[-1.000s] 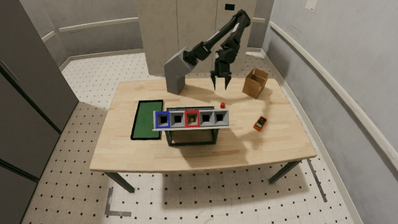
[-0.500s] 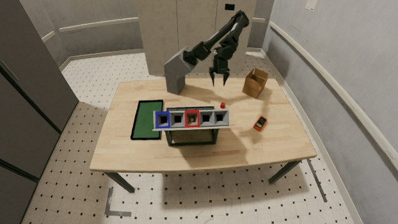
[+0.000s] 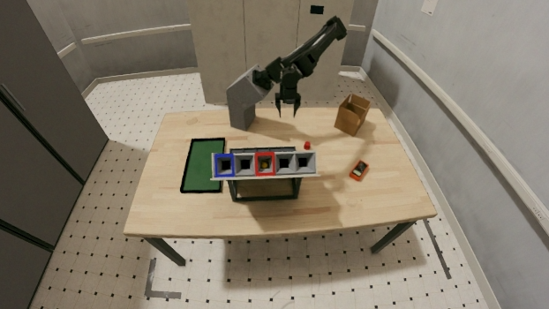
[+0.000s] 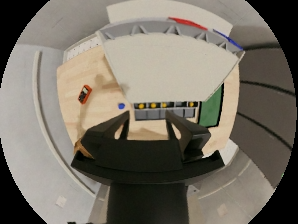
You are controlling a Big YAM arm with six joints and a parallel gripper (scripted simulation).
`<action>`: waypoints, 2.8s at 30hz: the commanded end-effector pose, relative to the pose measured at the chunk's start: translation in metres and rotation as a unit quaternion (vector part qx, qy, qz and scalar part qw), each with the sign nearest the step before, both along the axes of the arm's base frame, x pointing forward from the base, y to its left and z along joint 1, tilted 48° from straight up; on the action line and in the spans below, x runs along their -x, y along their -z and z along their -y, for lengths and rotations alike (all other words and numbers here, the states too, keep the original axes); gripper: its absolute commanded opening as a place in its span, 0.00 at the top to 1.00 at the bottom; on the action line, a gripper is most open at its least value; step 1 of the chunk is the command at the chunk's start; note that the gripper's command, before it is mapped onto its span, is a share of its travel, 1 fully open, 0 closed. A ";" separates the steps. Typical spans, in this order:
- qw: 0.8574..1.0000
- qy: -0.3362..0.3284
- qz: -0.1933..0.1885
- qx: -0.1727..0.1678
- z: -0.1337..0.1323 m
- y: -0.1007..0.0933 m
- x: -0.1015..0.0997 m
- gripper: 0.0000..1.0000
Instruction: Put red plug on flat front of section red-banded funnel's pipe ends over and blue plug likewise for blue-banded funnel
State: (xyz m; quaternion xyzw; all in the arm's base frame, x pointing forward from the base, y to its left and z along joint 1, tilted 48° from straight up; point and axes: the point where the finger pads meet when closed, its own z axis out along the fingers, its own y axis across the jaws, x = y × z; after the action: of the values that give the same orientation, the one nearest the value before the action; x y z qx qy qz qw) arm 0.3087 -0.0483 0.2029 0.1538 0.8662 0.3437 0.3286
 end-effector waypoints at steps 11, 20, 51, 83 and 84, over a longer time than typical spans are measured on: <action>0.995 -0.080 -0.052 0.019 0.007 0.087 0.025 0.41; 0.990 -0.112 -0.086 0.019 0.008 0.134 0.042 0.41; 0.991 -0.096 -0.089 0.015 0.008 0.126 0.039 0.41; 0.991 -0.096 -0.089 0.015 0.008 0.126 0.039 0.13; 0.991 -0.096 -0.089 0.015 0.008 0.126 0.039 0.13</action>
State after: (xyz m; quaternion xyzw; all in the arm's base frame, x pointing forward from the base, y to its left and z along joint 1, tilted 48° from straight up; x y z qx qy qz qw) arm 0.2671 -0.0526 0.0744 0.0959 0.9079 0.3484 0.2124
